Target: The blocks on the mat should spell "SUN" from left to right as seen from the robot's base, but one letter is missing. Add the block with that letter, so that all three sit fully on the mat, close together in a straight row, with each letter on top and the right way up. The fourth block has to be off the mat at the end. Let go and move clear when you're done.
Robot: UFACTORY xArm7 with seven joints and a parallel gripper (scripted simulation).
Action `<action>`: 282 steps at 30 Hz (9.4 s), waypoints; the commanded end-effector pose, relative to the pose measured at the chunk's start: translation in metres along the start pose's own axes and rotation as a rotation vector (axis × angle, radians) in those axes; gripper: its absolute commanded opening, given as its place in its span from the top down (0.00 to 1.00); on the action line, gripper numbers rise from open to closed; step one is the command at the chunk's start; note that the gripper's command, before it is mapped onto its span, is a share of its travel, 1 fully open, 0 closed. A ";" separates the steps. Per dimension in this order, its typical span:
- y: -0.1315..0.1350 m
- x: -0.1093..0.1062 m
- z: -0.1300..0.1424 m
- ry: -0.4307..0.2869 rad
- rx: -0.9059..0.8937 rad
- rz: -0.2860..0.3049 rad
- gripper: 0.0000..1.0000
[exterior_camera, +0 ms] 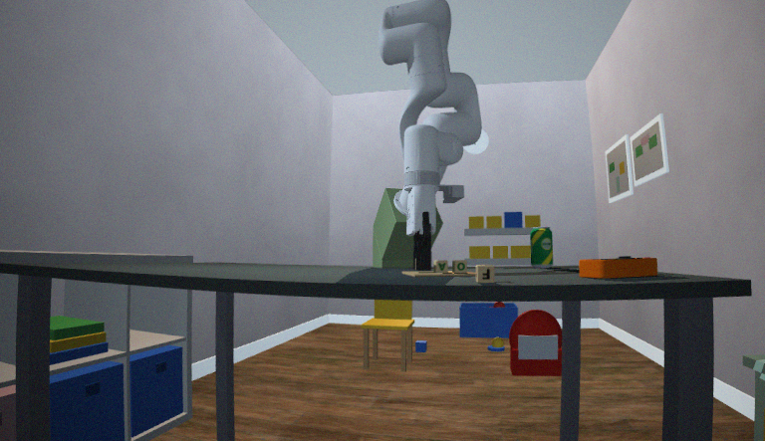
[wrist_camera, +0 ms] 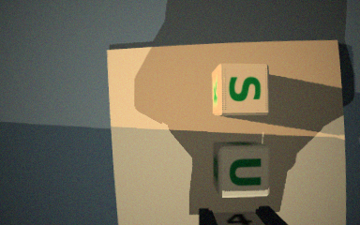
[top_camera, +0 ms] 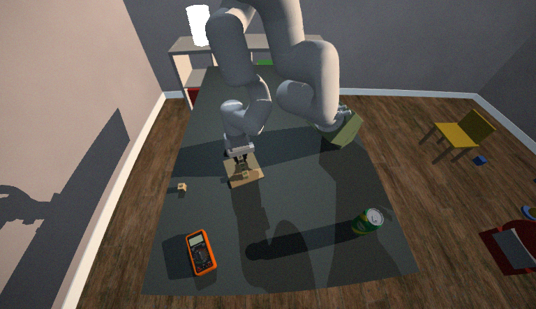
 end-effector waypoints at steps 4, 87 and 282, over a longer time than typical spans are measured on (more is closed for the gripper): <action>0.000 0.000 0.000 0.001 0.000 0.004 0.77; 0.002 0.005 0.001 0.001 0.000 0.004 0.77; 0.001 -0.170 0.001 0.001 0.000 0.004 0.00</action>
Point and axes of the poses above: the point where the finger pads meet when closed, its own x axis out along the fingers, its own y axis across the jaws, z = x × y, the point moved 5 cm from there along -x, back along the fingers, and after that the axes turned 9 degrees about x, right-handed, at the moved point
